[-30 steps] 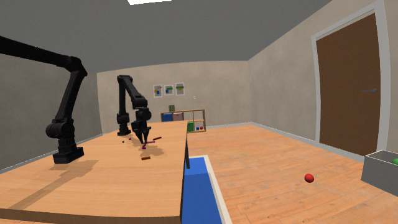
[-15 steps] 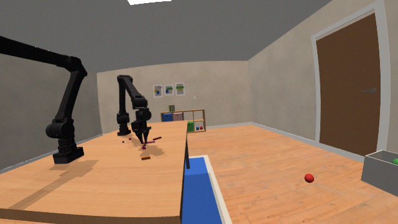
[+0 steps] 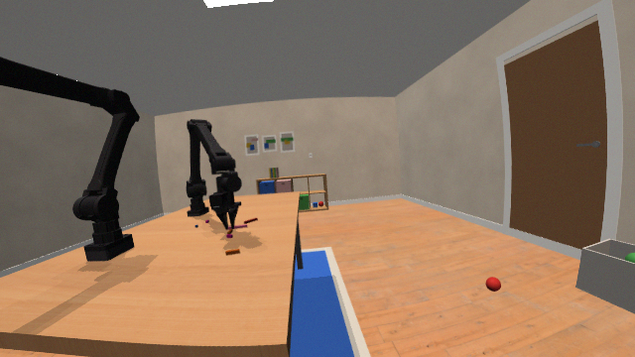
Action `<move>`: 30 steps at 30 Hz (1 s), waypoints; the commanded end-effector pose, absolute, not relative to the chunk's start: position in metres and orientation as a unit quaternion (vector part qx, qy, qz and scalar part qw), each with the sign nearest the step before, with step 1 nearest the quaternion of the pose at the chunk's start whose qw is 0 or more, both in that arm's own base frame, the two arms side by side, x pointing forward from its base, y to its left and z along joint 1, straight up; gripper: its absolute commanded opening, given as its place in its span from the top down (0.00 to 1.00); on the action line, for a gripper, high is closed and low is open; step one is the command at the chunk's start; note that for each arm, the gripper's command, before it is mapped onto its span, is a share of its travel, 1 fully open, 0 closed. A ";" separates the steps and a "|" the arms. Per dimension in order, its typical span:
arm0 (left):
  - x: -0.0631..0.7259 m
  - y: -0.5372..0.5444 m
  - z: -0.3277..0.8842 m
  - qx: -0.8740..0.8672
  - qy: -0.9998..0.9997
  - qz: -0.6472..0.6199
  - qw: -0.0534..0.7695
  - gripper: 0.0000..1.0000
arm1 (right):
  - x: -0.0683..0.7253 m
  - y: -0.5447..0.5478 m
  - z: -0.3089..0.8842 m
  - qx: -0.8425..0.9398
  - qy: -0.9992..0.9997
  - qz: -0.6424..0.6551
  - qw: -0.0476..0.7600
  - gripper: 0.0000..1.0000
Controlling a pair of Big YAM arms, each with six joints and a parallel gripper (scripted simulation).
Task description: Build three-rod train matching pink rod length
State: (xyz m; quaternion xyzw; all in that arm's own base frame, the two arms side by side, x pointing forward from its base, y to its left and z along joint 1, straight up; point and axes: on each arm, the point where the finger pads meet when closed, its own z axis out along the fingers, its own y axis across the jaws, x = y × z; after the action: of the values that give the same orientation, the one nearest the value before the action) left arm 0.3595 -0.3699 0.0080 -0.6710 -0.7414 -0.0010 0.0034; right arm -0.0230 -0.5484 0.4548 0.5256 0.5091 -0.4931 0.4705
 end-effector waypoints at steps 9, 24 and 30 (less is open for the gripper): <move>0.368 -0.376 0.029 -0.673 -0.739 0.002 -0.023 0.77 | -0.027 -0.544 0.501 0.512 0.488 -0.512 0.488 0.00; 0.377 -0.388 0.040 -0.673 -0.738 0.003 -0.037 0.77 | -0.027 -0.544 0.501 0.512 0.488 -0.512 0.488 0.00; 0.377 -0.388 0.040 -0.673 -0.738 0.003 -0.037 0.77 | -0.027 -0.544 0.501 0.512 0.488 -0.512 0.488 0.00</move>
State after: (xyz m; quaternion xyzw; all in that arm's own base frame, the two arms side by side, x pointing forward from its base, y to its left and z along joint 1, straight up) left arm 0.3595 -0.3699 0.0080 -0.6710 -0.7414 -0.0010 0.0034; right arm -0.0230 -0.5484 0.4548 0.5256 0.5091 -0.4931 0.4705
